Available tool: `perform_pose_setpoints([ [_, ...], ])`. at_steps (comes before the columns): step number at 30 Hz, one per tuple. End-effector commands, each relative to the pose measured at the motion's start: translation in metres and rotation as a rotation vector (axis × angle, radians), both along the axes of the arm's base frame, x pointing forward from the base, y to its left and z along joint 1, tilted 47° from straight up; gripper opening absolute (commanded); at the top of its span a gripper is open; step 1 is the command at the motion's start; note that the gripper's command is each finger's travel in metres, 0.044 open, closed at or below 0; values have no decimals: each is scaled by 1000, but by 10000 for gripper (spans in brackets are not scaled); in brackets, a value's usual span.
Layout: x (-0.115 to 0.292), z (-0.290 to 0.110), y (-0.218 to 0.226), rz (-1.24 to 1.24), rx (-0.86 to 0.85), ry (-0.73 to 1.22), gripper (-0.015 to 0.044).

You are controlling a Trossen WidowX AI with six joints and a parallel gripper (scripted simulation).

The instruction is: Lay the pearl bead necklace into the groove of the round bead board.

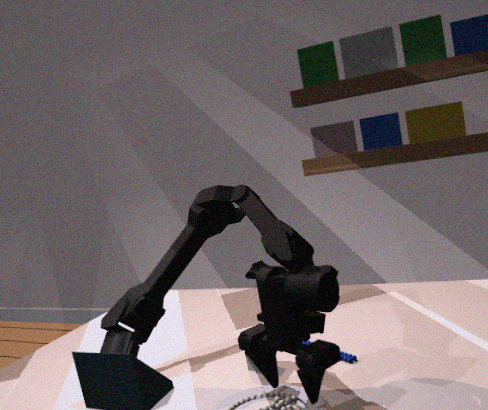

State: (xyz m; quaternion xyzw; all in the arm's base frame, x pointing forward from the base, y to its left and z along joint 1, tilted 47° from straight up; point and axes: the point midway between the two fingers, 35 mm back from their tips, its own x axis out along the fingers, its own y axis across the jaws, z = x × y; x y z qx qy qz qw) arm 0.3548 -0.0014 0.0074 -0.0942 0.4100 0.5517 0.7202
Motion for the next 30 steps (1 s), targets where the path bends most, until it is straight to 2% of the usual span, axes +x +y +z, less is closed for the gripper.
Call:
perform_pose_setpoints([
  [1, 0, 1, 0, 3, 3, -6, 440],
  [2, 0, 1, 0, 3, 3, -6, 440],
  [9, -9, 16, -27, 48, -3, -51, 256],
  [14, -9, 13, -25, 49, -3, -53, 125],
  [30, -7, 1, -12, 49, -3, -57, 120],
])
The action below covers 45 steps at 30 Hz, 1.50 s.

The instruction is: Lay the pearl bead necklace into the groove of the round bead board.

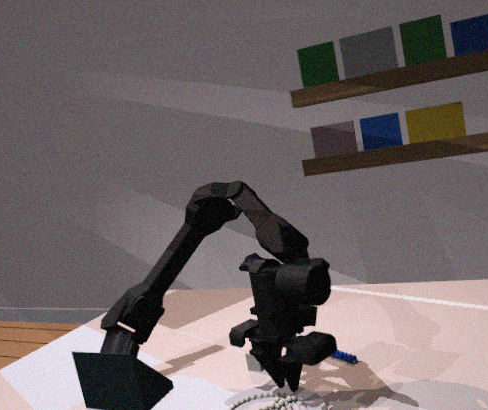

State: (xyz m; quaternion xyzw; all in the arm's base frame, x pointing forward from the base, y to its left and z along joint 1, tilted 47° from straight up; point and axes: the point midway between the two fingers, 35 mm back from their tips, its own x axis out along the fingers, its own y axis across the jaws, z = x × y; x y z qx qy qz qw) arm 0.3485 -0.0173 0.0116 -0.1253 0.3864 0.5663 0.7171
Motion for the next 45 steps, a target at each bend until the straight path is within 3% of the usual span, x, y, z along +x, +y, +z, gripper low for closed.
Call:
perform_pose_setpoints([
  [1, 0, -4, 5, -6, 5, 6, 120],
  [13, -1, -16, 17, -5, 6, 10, 120],
  [18, 0, -14, 14, 2, 0, 6, 0],
  [45, 0, -14, 14, 2, 0, 6, 0],
])
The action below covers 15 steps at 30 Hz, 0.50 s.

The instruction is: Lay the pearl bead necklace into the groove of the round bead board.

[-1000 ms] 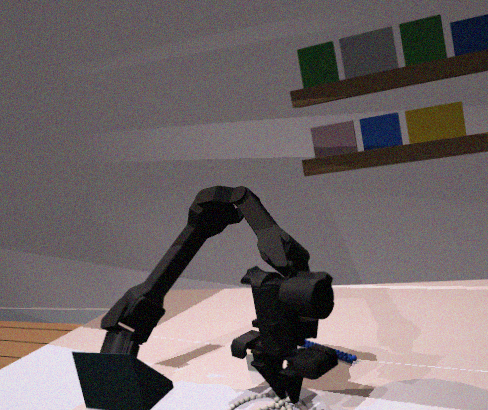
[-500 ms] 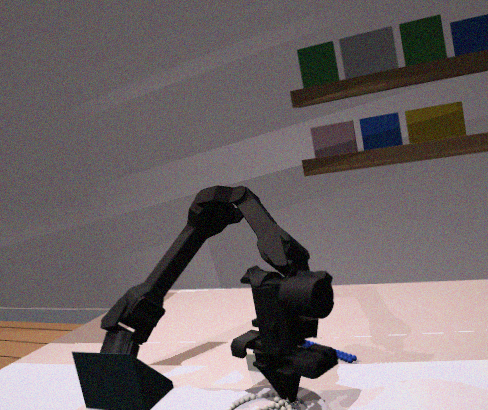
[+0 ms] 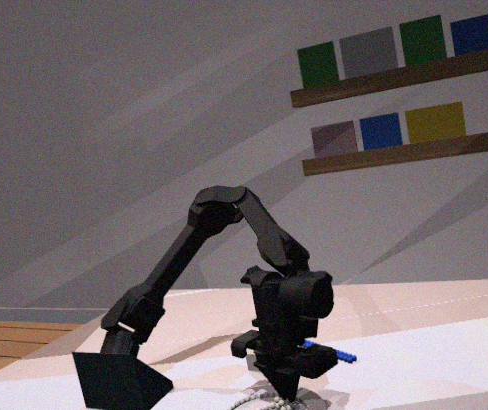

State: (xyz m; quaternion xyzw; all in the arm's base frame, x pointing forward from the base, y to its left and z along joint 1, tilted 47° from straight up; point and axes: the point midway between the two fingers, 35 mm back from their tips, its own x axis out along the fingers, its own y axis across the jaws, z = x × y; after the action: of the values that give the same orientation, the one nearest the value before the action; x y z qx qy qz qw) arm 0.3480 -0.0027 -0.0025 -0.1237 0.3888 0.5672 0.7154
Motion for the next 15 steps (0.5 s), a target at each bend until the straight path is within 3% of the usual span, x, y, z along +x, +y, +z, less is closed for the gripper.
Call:
perform_pose_setpoints([
  [1, 0, 0, 0, 1, 0, -1, 0],
  [15, -1, 4, -4, -6, 6, 3, 0],
])
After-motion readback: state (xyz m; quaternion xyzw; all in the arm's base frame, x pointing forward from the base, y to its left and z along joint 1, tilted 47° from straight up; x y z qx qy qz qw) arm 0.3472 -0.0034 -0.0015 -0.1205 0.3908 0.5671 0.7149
